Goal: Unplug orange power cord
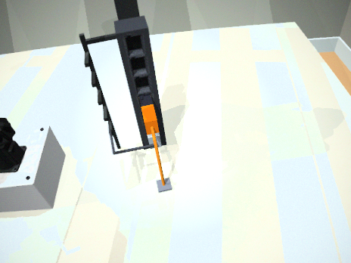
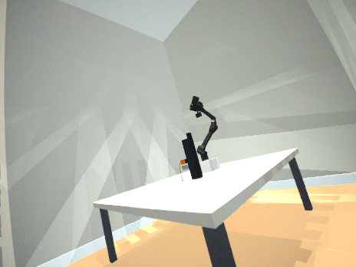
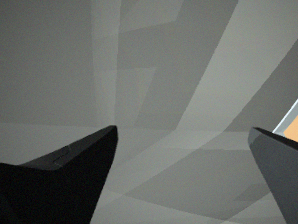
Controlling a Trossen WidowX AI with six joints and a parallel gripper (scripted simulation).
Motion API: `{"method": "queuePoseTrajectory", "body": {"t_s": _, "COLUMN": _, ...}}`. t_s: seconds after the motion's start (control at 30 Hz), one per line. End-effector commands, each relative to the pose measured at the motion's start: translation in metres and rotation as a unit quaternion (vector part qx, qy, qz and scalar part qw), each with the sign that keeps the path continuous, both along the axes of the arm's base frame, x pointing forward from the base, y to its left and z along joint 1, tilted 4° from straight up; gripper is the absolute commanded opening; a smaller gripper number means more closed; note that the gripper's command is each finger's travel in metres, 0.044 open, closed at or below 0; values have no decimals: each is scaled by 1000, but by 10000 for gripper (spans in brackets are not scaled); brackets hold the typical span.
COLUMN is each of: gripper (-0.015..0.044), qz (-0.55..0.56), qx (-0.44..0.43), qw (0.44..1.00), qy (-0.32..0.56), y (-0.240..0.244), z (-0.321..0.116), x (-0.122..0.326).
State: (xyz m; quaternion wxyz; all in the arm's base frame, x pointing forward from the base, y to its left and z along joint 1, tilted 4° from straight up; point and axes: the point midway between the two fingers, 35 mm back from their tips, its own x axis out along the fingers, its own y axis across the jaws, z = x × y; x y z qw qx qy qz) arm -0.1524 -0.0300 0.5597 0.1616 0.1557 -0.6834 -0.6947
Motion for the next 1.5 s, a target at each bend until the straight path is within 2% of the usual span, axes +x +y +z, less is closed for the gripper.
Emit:
{"method": "queuePoseTrajectory", "body": {"t_s": 0.0, "gripper": 374, "qz": 4, "qx": 2, "qw": 1000, "qy": 2, "y": -3, "z": 0, "x": 1}}
{"method": "queuePoseTrajectory", "body": {"t_s": 0.27, "gripper": 164, "qz": 162, "qx": 75, "qw": 980, "qy": 89, "y": -107, "z": -2, "x": 67}}
{"method": "queuePoseTrajectory", "body": {"t_s": 0.53, "gripper": 160, "qz": 323, "qx": 146, "qw": 920, "qy": 164, "y": -185, "z": -32, "x": 158}}
{"method": "queuePoseTrajectory", "body": {"t_s": 0.8, "gripper": 160, "qz": 478, "qx": 222, "qw": 821, "qy": 219, "y": -226, "z": -88, "x": 266}}
{"method": "queuePoseTrajectory", "body": {"t_s": 1.1, "gripper": 160, "qz": 631, "qx": 324, "qw": 658, "qy": 254, "y": -216, "z": -184, "x": 388}}
{"method": "queuePoseTrajectory", "body": {"t_s": 1.3, "gripper": 160, "qz": 699, "qx": 399, "qw": 533, "qy": 261, "y": -177, "z": -257, "x": 448}}
{"method": "queuePoseTrajectory", "body": {"t_s": 1.47, "gripper": 160, "qz": 732, "qx": 468, "qw": 421, "qy": 260, "y": -129, "z": -321, "x": 481}}
